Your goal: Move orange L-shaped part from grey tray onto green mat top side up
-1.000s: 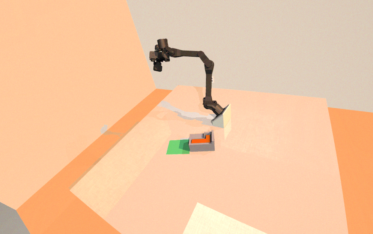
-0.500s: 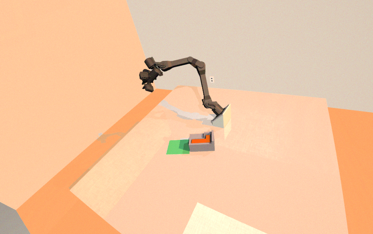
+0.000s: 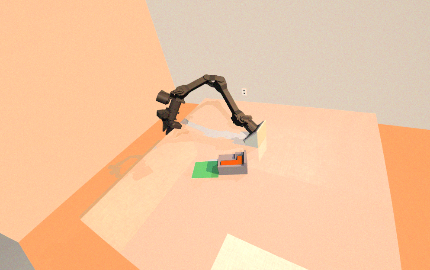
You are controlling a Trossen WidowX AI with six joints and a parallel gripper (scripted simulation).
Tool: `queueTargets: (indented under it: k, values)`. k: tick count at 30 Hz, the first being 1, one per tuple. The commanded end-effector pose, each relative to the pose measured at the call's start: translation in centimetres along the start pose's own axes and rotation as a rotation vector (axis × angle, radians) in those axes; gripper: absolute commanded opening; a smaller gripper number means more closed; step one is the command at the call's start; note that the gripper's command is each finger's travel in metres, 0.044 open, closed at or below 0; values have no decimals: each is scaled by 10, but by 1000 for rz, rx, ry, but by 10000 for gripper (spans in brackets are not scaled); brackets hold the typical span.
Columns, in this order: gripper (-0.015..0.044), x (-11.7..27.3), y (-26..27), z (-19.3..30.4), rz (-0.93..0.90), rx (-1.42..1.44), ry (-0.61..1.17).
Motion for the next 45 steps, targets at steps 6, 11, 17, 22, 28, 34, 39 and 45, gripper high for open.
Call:
queueTargets:
  k: [6, 11, 17, 22, 28, 34, 39, 45]
  values:
    - [180, -17, 131, -36, -370, 102, 78]
    - [180, -3, 207, -42, -522, 212, 159]
    - [180, 32, 296, -32, -622, 392, 289]
    - [180, 74, 362, -2, -614, 575, 440]
    - [180, 113, 404, 35, -499, 744, 550]
    - [180, 108, 406, 38, -500, 744, 549]
    - [180, 72, 417, 67, -499, 744, 549]
    - [180, 58, 420, 81, -496, 744, 550]
Point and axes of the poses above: the point midway between the two fingers, 35 mm back from their tips, its own x axis back along the fingers, its own y axis across the jaws, z = x × y, the point moved 8 cm from there along x, back along the fingers, and after that the axes turned 12 degrees about x, right-handed, at the moved point
